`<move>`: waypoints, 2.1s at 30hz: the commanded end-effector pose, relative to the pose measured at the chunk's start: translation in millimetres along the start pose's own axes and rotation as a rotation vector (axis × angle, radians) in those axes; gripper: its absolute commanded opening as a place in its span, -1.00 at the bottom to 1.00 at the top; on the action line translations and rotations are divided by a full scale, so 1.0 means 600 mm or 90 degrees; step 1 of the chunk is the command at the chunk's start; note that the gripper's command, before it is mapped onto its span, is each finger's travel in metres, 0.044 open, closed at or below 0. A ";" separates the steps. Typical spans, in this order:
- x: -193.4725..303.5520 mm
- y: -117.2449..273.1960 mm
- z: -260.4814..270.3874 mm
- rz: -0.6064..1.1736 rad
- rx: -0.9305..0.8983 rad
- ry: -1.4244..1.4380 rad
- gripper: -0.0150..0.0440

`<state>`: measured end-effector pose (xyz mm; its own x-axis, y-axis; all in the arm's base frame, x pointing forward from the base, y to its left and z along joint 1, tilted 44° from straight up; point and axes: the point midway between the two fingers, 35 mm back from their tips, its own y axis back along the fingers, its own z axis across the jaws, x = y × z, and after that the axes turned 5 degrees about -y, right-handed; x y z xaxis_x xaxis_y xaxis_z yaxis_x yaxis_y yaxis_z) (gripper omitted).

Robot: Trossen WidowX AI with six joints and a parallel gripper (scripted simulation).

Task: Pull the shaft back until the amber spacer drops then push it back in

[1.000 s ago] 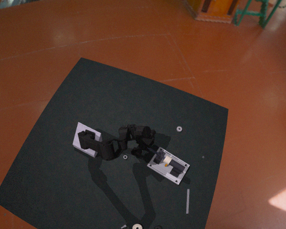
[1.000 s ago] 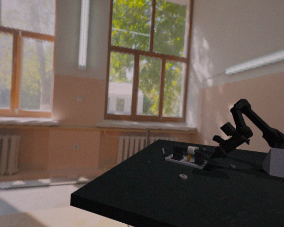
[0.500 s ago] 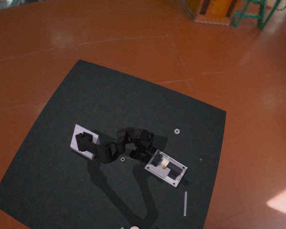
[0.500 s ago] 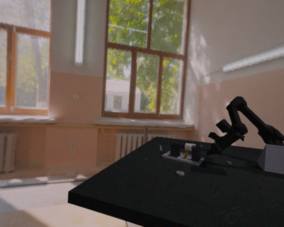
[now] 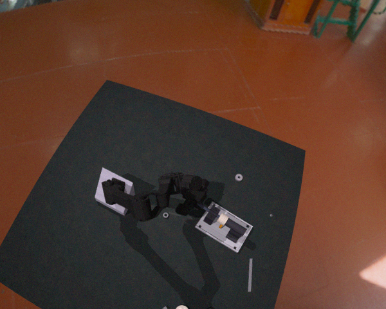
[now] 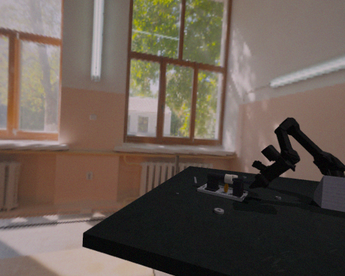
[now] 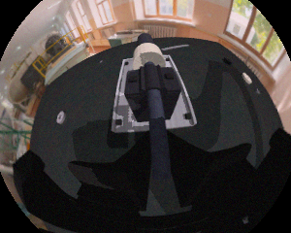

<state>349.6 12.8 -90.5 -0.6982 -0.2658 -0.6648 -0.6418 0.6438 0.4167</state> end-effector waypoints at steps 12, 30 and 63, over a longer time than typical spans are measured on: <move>-0.008 -0.007 0.001 -0.001 0.001 0.001 -0.49; -0.016 -0.014 0.001 -0.002 0.001 0.001 -0.49; -0.029 -0.027 0.002 -0.002 0.001 0.001 -0.49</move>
<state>370.2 7.9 -87.2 -0.6977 -0.2661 -0.6652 -0.6421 0.6441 0.4157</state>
